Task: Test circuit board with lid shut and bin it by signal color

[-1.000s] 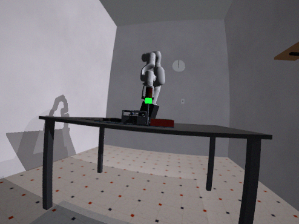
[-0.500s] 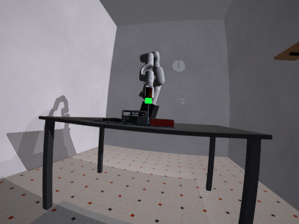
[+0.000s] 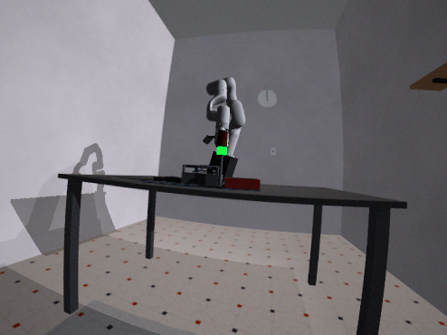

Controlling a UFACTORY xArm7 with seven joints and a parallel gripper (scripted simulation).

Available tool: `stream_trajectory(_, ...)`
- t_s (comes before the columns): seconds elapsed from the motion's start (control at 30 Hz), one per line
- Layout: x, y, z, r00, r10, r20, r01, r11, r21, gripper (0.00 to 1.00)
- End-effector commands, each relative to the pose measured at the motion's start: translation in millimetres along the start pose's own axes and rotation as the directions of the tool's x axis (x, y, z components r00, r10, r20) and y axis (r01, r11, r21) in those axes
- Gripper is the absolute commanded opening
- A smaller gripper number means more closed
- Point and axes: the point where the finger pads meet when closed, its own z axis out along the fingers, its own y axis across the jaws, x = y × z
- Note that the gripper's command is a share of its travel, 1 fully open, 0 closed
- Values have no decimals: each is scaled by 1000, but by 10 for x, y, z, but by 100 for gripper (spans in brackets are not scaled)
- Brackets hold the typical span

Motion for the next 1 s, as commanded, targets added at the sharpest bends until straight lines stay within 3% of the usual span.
stream_trajectory(0.0,0,-10,-6,990,-139,8,139,990,-4,0)
stream_trajectory(0.37,0,-10,-6,962,-272,9,272,962,-3,0)
stream_trajectory(0.87,0,-10,-6,957,-289,9,289,957,-3,0)
stream_trajectory(0.9,0,-10,-6,957,-289,9,289,957,-3,27)
stream_trajectory(0.97,0,-10,-6,957,-289,9,289,957,-3,27)
